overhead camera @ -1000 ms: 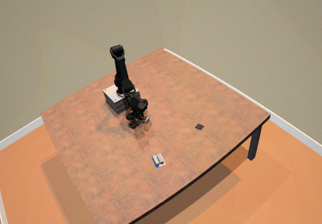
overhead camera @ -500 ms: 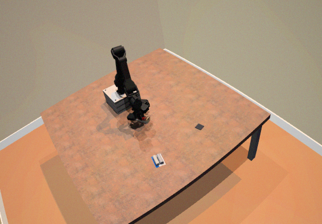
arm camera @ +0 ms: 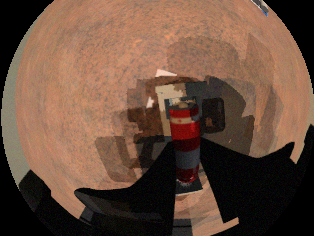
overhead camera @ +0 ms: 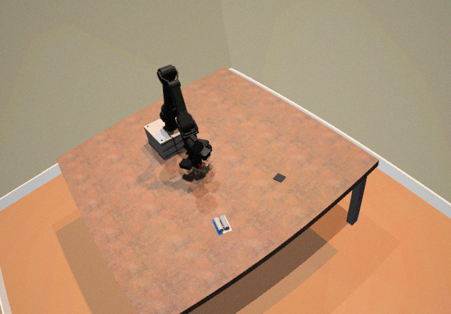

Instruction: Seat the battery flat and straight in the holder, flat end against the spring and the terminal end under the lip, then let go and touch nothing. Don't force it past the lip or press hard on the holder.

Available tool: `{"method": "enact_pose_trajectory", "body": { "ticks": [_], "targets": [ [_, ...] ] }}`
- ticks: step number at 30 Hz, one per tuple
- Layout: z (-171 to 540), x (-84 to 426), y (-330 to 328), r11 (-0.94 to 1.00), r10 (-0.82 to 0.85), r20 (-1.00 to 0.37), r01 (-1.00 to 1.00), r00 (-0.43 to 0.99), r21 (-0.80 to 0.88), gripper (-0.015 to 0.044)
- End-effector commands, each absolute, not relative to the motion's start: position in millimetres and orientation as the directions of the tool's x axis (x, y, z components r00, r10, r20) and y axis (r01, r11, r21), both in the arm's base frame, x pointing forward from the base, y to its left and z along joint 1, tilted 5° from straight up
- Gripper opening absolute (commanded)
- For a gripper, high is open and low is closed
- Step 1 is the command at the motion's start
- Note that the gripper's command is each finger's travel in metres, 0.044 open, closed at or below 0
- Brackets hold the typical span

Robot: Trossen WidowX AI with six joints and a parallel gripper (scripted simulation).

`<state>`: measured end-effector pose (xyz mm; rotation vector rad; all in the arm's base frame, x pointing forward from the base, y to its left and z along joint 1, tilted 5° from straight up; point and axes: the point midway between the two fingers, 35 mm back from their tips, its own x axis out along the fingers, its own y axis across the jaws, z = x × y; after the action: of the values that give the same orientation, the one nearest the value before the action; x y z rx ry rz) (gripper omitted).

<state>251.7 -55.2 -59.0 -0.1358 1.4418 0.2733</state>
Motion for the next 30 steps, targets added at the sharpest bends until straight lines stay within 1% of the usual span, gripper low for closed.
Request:
{"method": "enact_pose_trajectory", "body": {
  "ticks": [1,8,30],
  "targets": [
    [-61.2,246.4,-55.0,0.963,0.093,-0.994,-0.258,0.061,0.075,0.0066],
    [-60.9,248.8,-54.4,0.963,0.084,-0.996,-0.259,0.041,0.071,0.0066],
    [-59.7,263.0,-50.9,0.963,0.082,-0.996,-0.259,0.040,0.069,0.0066]
  ]
}}
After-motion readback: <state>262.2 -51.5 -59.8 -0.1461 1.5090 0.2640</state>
